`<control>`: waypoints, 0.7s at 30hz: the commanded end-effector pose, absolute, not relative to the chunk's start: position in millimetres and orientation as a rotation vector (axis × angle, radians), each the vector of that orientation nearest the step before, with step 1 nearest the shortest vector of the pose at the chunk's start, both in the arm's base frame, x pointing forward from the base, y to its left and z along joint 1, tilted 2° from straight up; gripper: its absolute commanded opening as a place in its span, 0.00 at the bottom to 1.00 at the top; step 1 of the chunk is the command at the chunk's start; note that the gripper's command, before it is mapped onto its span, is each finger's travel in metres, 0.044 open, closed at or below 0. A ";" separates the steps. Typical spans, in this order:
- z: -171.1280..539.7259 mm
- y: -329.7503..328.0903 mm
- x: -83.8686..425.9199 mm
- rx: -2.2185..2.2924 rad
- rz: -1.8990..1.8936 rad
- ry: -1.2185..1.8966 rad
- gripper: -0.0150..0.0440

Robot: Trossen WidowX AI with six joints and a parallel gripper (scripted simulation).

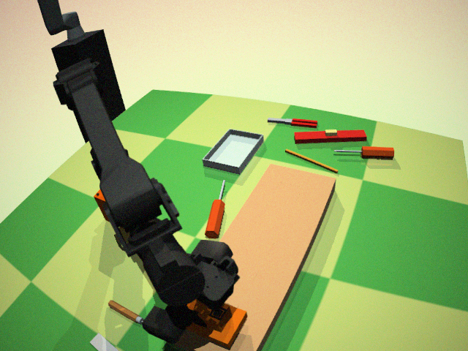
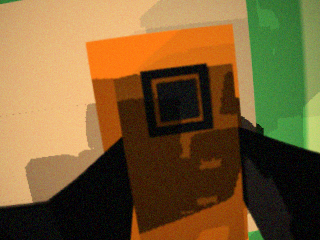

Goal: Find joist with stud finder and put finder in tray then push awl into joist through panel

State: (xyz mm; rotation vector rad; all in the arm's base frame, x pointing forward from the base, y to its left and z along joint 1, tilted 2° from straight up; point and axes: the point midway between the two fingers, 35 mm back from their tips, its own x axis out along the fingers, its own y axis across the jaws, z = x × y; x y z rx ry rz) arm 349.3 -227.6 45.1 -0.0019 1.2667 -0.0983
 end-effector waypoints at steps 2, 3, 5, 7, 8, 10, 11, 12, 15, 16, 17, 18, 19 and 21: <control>37.1 -227.9 348.5 -0.001 -0.100 1.269 0.25; 35.7 -228.0 348.5 -0.001 -0.100 1.269 0.25; 32.7 -228.2 348.6 -0.001 -0.100 1.269 0.25; 29.7 -228.3 348.6 -0.001 -0.100 1.269 0.25; 28.2 -228.4 348.6 -0.001 -0.100 1.269 0.25; 26.3 -228.4 348.6 -0.001 -0.100 1.269 0.25; 26.0 -228.4 348.6 -0.001 -0.100 1.269 0.25; 26.0 -228.4 348.6 -0.001 -0.100 1.269 0.25; 26.0 -228.4 348.6 -0.001 -0.100 1.269 0.25; 26.0 -228.4 348.6 -0.001 -0.100 1.269 0.25; 26.0 -228.4 348.6 -0.001 -0.100 1.269 0.25; 26.0 -228.4 348.6 -0.001 -0.100 1.269 0.25; 26.0 -228.4 348.6 -0.001 -0.100 1.269 0.25; 25.8 -225.1 348.9 0.000 -0.100 1.269 0.25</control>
